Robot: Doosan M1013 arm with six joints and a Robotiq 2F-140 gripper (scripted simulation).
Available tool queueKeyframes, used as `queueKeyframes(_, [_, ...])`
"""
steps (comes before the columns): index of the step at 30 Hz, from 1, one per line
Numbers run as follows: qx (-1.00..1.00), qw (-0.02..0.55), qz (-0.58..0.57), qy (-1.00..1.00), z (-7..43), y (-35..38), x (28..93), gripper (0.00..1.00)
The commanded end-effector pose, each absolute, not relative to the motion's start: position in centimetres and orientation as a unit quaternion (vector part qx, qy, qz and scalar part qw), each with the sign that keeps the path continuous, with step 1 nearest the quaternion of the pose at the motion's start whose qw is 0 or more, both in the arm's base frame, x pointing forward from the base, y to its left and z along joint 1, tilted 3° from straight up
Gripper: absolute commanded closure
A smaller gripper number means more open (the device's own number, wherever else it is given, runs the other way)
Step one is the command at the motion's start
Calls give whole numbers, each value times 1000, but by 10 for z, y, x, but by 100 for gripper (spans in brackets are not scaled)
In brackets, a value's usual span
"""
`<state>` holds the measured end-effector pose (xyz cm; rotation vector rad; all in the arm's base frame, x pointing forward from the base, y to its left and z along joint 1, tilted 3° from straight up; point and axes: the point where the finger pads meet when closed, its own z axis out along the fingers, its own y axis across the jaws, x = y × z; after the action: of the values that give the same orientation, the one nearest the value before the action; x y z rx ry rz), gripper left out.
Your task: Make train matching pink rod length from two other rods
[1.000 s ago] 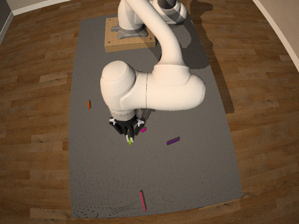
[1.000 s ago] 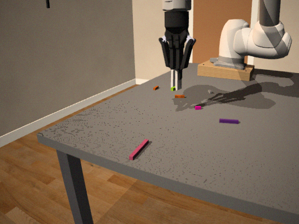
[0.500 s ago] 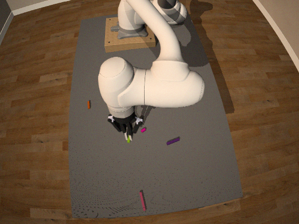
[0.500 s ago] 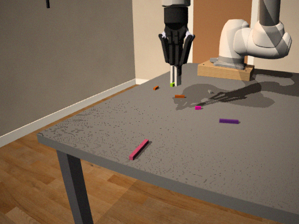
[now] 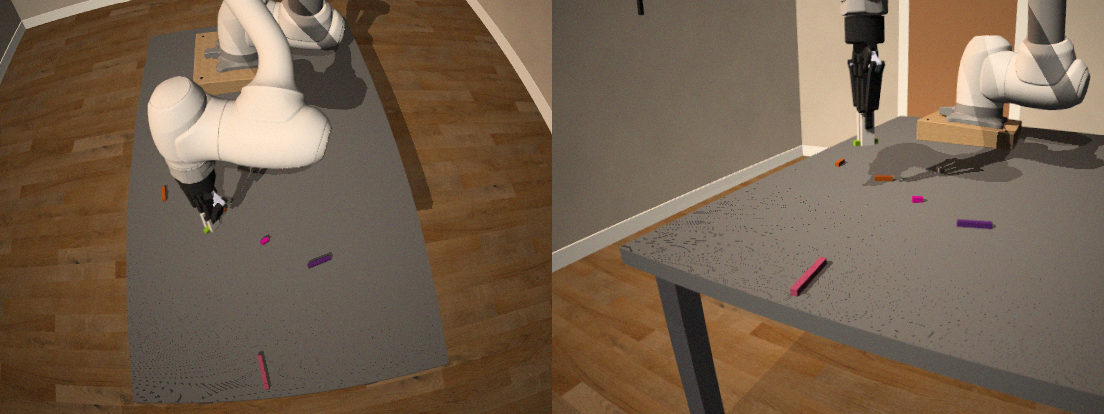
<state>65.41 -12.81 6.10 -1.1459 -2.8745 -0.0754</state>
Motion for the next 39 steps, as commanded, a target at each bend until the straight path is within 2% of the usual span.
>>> queueKeyframes(1, [-446,23,-19,-894,61,-143,628,88])
queueKeyframes(8, [-556,25,-16,-830,59,-162,587,88])
queueKeyframes(28, [-563,25,-16,-826,57,-163,584,88])
queueKeyframes(39, [-563,25,-16,-826,22,-162,583,88])
